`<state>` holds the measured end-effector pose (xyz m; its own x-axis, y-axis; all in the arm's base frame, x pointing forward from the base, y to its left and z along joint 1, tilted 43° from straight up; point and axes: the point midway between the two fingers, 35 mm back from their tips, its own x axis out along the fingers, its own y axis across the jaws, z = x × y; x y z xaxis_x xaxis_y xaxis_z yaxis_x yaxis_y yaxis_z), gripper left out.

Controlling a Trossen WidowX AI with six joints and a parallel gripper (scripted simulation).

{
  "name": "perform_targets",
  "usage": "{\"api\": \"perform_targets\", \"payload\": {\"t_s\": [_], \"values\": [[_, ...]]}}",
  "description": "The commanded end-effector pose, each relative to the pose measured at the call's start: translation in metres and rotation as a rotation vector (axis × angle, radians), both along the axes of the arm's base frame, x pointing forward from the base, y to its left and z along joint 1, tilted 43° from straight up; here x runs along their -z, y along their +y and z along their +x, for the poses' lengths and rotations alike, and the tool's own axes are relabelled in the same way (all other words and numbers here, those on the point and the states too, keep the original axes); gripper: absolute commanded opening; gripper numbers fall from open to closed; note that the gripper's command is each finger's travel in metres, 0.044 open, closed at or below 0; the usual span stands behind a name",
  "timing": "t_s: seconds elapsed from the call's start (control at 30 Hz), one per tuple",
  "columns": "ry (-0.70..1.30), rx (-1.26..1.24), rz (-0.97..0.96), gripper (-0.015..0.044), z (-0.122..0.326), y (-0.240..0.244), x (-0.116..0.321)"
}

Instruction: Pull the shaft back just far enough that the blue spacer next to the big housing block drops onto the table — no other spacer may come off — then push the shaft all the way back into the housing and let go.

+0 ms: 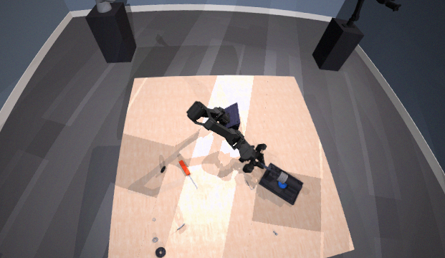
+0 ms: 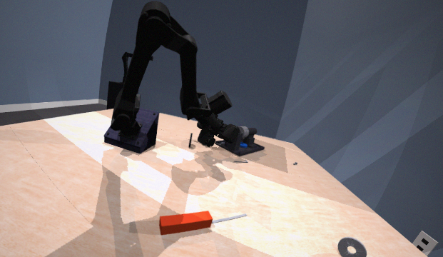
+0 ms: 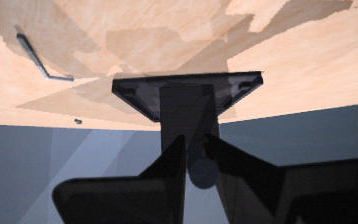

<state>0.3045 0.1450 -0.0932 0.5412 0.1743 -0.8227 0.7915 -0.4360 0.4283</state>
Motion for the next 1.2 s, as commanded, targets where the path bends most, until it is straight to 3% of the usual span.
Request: {"api": "perform_targets", "payload": {"t_s": [0.0, 1.17], "values": [[0.001, -0.001, 0.004, 0.0, 0.0014, 0.002, 0.0012], [0.001, -0.001, 0.005, 0.0, 0.0077, 0.0082, 0.0065]]}}
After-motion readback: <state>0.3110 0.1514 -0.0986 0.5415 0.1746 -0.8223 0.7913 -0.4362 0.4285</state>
